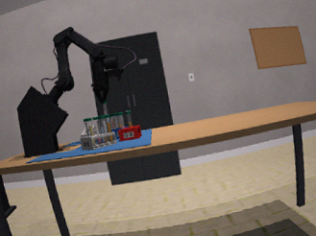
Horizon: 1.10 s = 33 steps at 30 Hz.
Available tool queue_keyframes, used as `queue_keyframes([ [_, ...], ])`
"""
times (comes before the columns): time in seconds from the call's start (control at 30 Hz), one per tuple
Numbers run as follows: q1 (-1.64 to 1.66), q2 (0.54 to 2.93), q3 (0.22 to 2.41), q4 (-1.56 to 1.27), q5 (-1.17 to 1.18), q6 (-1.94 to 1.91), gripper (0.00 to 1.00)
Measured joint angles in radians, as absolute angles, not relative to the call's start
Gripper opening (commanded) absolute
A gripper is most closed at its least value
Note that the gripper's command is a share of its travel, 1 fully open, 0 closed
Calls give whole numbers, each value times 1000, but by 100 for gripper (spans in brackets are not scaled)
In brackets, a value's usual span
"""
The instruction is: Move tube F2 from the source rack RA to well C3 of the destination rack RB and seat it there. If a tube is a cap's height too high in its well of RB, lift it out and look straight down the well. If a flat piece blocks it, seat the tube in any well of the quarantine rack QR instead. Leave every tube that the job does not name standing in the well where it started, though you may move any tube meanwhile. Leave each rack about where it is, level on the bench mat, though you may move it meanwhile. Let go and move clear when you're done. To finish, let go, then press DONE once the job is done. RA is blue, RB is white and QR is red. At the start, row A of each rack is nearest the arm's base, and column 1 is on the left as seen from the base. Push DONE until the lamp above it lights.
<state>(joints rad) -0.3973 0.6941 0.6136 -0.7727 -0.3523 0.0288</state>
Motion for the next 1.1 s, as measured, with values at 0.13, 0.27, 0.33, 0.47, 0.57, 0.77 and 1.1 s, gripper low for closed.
queue_keyframes([
  [0.13,-336,660,598,-778,-313,79,0],
  [0.27,-252,625,583,-777,-260,138,0],
  [0.33,-199,606,570,-778,-231,171,0],
  [0.47,-85,572,555,-782,-163,247,0],
  [0.57,9,550,543,-783,-106,308,0],
  [0.77,160,538,537,-788,4,421,0],
  [1.1,519,548,522,-797,231,658,0],
])
